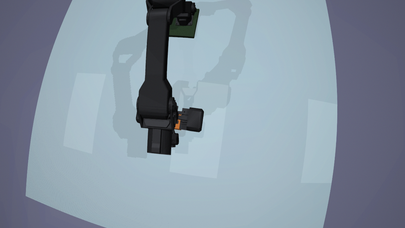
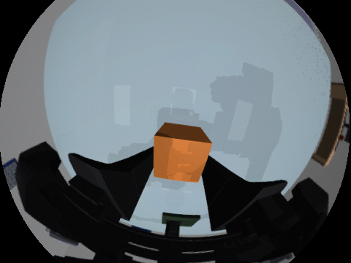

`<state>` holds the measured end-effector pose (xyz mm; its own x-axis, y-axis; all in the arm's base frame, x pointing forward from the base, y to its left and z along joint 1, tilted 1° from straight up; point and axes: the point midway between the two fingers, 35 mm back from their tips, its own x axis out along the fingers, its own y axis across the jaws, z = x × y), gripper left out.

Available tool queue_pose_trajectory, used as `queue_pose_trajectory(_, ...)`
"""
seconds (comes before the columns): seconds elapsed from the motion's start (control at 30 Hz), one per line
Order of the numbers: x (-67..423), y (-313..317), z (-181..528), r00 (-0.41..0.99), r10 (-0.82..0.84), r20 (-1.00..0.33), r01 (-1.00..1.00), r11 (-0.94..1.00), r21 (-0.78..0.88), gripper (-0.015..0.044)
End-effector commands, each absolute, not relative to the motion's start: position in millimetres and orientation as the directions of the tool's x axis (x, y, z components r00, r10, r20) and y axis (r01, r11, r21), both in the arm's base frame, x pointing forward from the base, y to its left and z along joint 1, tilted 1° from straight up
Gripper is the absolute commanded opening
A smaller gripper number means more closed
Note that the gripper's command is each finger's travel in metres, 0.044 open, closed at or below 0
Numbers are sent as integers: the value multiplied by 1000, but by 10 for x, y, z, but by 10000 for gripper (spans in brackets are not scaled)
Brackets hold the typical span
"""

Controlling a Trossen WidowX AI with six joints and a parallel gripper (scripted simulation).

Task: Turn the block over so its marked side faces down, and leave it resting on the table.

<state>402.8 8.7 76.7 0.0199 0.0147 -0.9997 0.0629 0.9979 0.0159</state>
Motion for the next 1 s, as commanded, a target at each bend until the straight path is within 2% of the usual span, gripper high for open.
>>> queue_pose_trajectory(0.0, 4041, 86, 918, 36, 16, -999, 59, 998, 18, 0)
queue_pose_trajectory(0.13, 4048, 86, 911, 56, 15, -998, 58, 998, 18, 0)
queue_pose_trajectory(0.97, 4064, 91, 842, 387, -8, -922, 57, 998, 16, 0)
